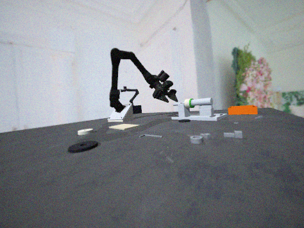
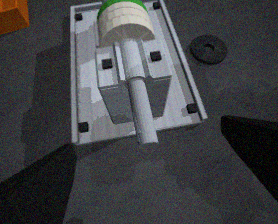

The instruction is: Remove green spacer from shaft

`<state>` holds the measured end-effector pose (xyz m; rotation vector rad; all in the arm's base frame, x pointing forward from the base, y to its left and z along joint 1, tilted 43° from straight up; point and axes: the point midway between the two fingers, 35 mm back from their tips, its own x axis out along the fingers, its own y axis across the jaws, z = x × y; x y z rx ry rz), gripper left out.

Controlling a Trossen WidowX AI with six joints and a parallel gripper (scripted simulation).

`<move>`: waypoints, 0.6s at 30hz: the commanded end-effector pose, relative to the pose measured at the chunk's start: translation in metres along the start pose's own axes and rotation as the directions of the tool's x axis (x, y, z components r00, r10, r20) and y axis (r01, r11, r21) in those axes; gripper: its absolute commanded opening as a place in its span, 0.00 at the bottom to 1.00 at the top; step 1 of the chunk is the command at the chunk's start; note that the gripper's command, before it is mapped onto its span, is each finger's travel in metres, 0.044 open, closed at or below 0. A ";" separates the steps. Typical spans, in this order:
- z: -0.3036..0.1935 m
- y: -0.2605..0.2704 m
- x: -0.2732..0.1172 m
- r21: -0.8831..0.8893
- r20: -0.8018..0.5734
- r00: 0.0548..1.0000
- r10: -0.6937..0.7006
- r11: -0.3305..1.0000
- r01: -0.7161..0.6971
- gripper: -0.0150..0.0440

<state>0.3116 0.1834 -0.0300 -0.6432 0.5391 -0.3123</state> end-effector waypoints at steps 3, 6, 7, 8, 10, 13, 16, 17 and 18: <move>0.001 0.000 0.000 -0.002 0.001 1.000 -0.001 1.000 0.001 1.00; 0.001 0.000 0.000 -0.002 0.001 1.000 -0.001 1.000 0.001 1.00; 0.001 0.000 0.000 -0.002 0.001 1.000 -0.001 1.000 0.001 1.00; 0.001 0.000 0.001 -0.002 0.001 1.000 -0.001 1.000 0.001 1.00; 0.001 0.000 0.002 -0.002 0.001 1.000 0.000 1.000 0.000 1.00; 0.001 0.001 0.006 -0.002 0.000 1.000 0.000 1.000 0.000 1.00; 0.001 0.001 0.011 -0.002 -0.001 1.000 0.000 1.000 0.000 1.00; 0.001 0.001 0.012 -0.002 -0.001 1.000 0.000 1.000 0.000 1.00; 0.001 0.001 0.014 -0.002 -0.001 1.000 0.000 1.000 0.000 1.00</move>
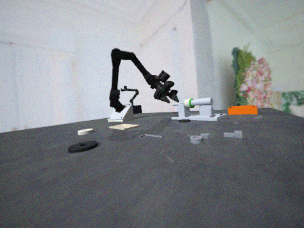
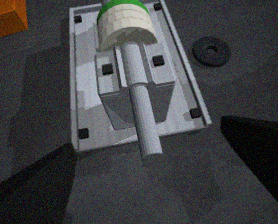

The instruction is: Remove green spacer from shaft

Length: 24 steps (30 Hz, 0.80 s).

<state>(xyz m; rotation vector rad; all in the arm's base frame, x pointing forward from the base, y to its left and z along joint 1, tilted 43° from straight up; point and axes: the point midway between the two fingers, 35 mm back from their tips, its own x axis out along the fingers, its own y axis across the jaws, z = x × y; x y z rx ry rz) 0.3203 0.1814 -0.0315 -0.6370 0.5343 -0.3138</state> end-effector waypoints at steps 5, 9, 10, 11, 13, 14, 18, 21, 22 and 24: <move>-0.002 0.001 0.014 -0.009 -0.005 1.000 0.001 1.000 -0.001 1.00; -0.002 0.001 0.020 -0.009 -0.004 1.000 0.001 1.000 -0.001 1.00; -0.002 0.001 0.022 -0.009 -0.004 1.000 0.000 1.000 0.000 1.00; -0.002 0.000 0.024 -0.009 -0.003 1.000 0.000 1.000 0.000 1.00; -0.002 0.000 0.027 -0.009 -0.002 1.000 0.000 1.000 0.000 1.00; -0.002 0.000 0.029 -0.010 -0.002 1.000 -0.001 1.000 0.001 1.00; -0.002 -0.001 0.034 -0.010 0.000 1.000 -0.002 1.000 0.002 1.00; -0.002 -0.001 0.034 -0.010 0.000 1.000 -0.002 1.000 0.002 1.00; -0.002 -0.001 0.034 -0.010 0.000 1.000 -0.002 1.000 0.002 1.00; -0.002 -0.001 0.034 -0.010 0.000 1.000 -0.002 1.000 0.002 1.00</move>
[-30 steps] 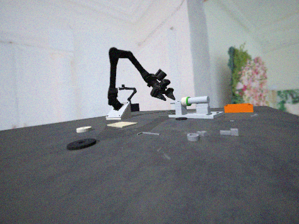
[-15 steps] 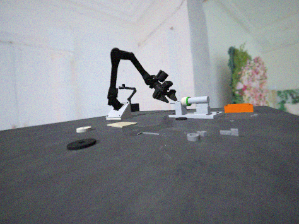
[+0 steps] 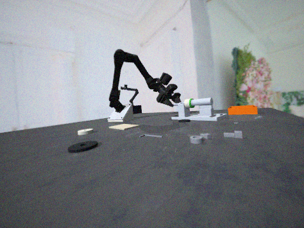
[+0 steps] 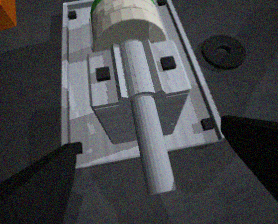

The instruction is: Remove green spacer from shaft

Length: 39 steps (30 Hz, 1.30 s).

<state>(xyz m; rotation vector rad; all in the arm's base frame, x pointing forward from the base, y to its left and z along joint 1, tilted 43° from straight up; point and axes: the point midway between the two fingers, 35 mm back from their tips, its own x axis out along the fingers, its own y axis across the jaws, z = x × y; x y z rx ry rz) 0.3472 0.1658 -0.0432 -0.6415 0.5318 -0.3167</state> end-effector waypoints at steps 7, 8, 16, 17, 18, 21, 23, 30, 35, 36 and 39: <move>-0.001 0.001 0.001 -0.007 -0.002 1.000 0.002 1.000 -0.002 1.00; -0.001 0.001 0.001 -0.007 -0.002 1.000 0.002 1.000 -0.002 1.00; -0.001 0.001 0.001 -0.007 -0.002 1.000 0.002 1.000 -0.002 1.00; -0.001 0.001 0.001 -0.007 -0.002 1.000 0.002 1.000 -0.002 1.00; -0.001 0.001 0.001 -0.007 -0.002 1.000 0.002 1.000 -0.002 1.00; -0.001 0.001 0.001 -0.007 -0.002 1.000 0.002 1.000 -0.002 1.00; -0.001 0.001 0.001 -0.007 -0.002 1.000 0.002 1.000 -0.002 1.00; -0.001 0.001 0.002 -0.007 -0.002 1.000 0.002 1.000 -0.002 1.00; -0.001 0.001 0.008 -0.007 -0.002 1.000 0.002 1.000 -0.002 1.00; -0.001 0.001 0.009 -0.007 -0.002 1.000 0.002 1.000 -0.002 1.00; -0.001 0.001 0.014 -0.007 -0.001 1.000 0.002 1.000 -0.002 1.00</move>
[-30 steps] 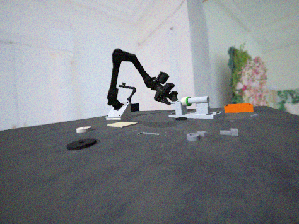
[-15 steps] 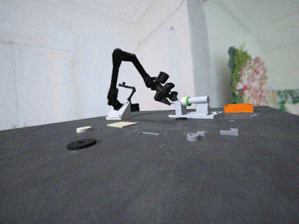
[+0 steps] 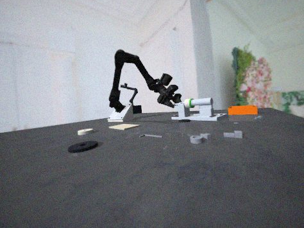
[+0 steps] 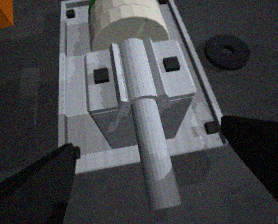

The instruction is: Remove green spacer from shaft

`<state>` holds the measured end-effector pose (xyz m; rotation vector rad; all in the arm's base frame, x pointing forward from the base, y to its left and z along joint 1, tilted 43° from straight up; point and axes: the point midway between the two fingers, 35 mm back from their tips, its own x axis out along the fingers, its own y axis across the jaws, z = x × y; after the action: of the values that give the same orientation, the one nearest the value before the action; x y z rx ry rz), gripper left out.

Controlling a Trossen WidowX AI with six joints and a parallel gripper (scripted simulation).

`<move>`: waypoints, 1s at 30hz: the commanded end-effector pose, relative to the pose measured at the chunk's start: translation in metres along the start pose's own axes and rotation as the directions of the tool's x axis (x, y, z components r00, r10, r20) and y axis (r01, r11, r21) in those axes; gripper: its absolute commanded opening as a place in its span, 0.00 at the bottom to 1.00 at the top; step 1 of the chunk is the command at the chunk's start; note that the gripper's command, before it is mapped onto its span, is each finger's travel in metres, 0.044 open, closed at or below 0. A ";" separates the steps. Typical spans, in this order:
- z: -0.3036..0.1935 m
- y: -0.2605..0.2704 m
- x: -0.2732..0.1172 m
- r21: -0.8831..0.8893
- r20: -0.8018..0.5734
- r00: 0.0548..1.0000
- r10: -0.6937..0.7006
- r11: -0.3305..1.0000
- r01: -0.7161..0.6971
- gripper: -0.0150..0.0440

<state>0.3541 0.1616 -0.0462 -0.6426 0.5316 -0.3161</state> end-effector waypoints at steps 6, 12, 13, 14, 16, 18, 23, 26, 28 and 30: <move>-0.001 0.001 0.011 -0.006 -0.001 1.000 0.001 1.000 -0.001 1.00; -0.001 0.001 0.011 -0.006 -0.001 1.000 0.001 1.000 -0.001 1.00; -0.001 0.000 0.010 -0.003 -0.002 1.000 -0.002 1.000 0.002 0.96; -0.001 0.000 0.010 -0.003 -0.002 1.000 -0.002 1.000 0.002 0.91; -0.001 0.000 0.010 -0.003 -0.002 1.000 -0.002 1.000 0.002 0.82; -0.001 0.000 0.010 -0.003 -0.002 1.000 -0.002 1.000 0.002 0.73; -0.001 0.000 0.010 -0.003 -0.002 1.000 -0.002 1.000 0.002 0.51; -0.001 0.000 0.010 -0.003 -0.002 1.000 -0.002 1.000 0.002 0.38; -0.001 0.000 0.010 -0.003 -0.002 1.000 -0.002 1.000 0.002 0.32; -0.001 0.000 0.010 -0.003 -0.002 1.000 -0.002 1.000 0.002 0.30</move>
<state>0.3616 0.1565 -0.0508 -0.6459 0.5334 -0.3180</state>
